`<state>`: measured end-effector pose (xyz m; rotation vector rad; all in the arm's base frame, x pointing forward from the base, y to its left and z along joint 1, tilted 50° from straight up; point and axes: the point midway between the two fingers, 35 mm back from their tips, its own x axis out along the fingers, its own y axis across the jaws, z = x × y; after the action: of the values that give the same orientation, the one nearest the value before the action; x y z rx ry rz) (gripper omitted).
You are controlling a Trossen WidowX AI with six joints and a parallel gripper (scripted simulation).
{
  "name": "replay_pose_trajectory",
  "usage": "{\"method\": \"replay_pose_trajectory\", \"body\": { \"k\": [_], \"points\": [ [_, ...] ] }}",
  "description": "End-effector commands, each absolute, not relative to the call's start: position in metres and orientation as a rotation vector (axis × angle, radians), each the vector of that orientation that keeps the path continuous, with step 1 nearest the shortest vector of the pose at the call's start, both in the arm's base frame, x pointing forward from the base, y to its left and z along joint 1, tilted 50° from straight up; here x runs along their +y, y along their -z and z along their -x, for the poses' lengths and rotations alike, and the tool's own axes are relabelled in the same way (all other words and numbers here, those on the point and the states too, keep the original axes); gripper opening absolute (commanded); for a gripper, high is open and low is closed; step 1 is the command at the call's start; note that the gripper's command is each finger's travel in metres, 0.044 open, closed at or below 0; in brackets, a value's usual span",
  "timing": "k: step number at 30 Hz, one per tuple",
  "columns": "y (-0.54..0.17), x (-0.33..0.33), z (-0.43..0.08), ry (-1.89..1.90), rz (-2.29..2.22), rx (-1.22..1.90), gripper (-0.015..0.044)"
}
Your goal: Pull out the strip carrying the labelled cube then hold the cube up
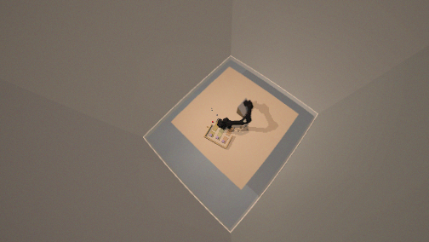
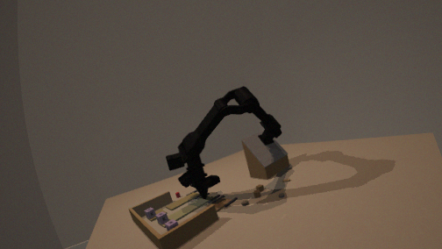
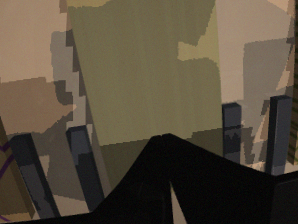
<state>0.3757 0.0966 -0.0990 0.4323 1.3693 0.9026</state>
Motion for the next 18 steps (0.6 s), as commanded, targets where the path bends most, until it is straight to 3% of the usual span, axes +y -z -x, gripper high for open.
{"method": "replay_pose_trajectory", "body": {
  "k": [1,18],
  "points": [
    [0.102,0.096,-0.366,-0.905,-0.435,1.378,0.0],
    [0.108,0.091,-0.34,-0.905,-0.435,1.379,0.0]
  ]
}}
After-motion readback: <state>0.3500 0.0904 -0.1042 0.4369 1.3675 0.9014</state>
